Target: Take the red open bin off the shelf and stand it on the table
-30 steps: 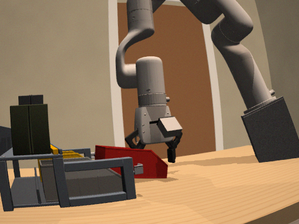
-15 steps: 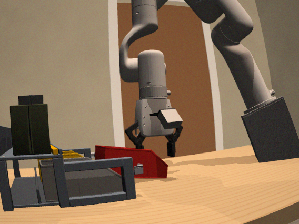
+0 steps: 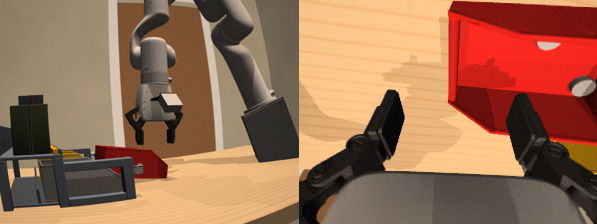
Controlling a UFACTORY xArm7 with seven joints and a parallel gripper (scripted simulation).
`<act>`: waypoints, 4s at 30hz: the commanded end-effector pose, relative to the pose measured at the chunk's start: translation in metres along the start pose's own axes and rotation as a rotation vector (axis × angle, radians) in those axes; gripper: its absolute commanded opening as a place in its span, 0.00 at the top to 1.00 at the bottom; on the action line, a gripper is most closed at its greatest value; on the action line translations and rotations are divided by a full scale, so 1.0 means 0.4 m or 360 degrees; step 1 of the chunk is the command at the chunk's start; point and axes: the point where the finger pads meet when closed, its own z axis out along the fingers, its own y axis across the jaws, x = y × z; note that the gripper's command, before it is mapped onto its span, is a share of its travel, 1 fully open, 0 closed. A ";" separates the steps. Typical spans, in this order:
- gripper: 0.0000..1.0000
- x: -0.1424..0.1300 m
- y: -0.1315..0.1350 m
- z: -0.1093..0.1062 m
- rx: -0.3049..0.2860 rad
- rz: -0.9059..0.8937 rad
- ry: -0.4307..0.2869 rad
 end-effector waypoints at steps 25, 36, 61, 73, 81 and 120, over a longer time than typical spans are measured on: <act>0.00 -0.004 0.011 -0.056 0.0086 -0.0005 0.0020; 0.00 -0.003 0.010 -0.043 0.0086 -0.0005 0.0020; 0.00 -0.002 0.009 -0.036 0.0086 -0.0005 0.0020; 0.67 -0.002 0.009 -0.036 0.0086 -0.0005 0.0020; 0.67 -0.002 0.009 -0.036 0.0086 -0.0005 0.0020; 0.67 -0.002 0.294 -0.119 0.0085 -0.0005 0.0021</act>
